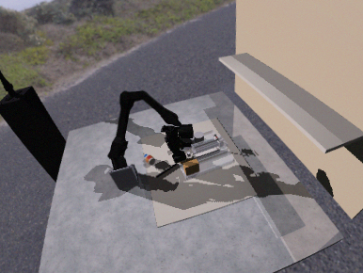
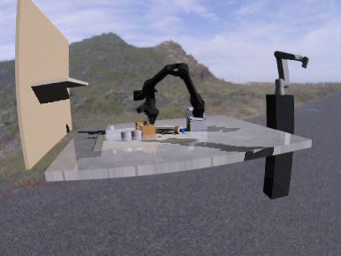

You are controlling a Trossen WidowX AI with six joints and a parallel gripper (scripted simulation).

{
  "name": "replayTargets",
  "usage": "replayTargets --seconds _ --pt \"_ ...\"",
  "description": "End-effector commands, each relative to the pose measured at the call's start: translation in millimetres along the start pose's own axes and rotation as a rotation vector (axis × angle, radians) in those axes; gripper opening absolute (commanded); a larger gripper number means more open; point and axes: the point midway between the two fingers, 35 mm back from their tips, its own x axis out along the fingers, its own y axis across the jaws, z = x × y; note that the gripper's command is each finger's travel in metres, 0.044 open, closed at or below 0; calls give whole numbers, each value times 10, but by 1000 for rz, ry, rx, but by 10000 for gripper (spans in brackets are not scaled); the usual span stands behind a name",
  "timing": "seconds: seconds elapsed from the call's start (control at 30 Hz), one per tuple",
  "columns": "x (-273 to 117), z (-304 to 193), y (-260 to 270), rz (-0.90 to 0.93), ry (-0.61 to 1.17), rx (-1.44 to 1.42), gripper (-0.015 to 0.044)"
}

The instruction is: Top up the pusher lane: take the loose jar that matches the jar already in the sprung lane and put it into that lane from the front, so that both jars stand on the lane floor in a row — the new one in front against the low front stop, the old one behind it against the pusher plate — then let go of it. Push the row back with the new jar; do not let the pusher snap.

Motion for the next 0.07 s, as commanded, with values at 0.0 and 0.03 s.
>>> replayTargets --seconds 0.0,0.03 --pt "18 -180 -3 -1 9 -2 287" --pt "18 -216 -3 -1 9 -2 287"
